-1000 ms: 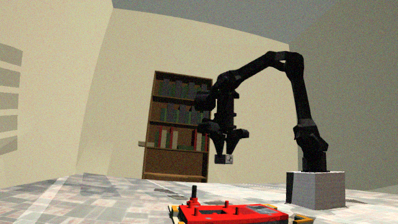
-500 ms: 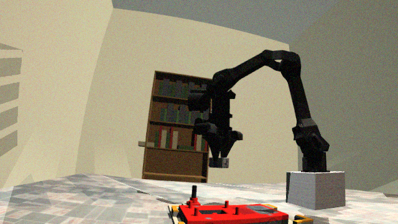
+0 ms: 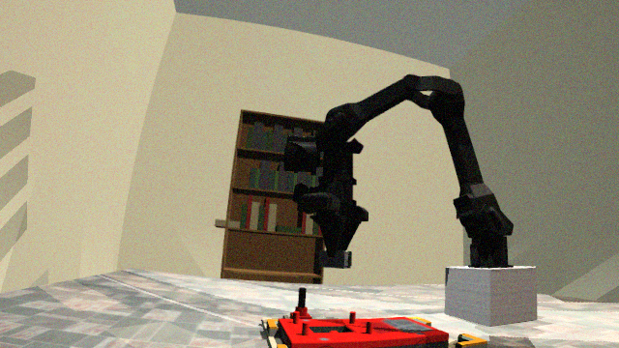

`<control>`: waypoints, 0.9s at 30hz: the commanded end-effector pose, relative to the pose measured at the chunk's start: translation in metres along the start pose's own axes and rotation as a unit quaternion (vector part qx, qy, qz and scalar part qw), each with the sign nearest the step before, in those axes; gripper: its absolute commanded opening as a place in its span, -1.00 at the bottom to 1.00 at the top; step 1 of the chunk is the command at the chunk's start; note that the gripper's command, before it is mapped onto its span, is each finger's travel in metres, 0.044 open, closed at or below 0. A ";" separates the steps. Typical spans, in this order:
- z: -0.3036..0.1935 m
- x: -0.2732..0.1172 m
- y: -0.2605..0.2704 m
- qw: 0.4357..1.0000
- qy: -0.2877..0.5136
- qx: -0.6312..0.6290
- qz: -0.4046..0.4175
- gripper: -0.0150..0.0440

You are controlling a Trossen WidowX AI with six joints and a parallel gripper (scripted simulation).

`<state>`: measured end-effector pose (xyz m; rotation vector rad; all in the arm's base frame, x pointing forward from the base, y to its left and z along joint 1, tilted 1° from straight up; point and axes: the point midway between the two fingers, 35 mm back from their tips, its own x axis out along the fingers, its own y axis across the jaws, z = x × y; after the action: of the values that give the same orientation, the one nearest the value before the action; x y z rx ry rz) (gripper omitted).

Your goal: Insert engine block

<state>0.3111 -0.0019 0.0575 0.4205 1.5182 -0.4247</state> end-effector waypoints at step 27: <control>-0.024 0.026 0.081 0.977 -0.006 -0.212 0.002 -0.49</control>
<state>0.3296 0.0723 0.0329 0.1206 1.5510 -0.1225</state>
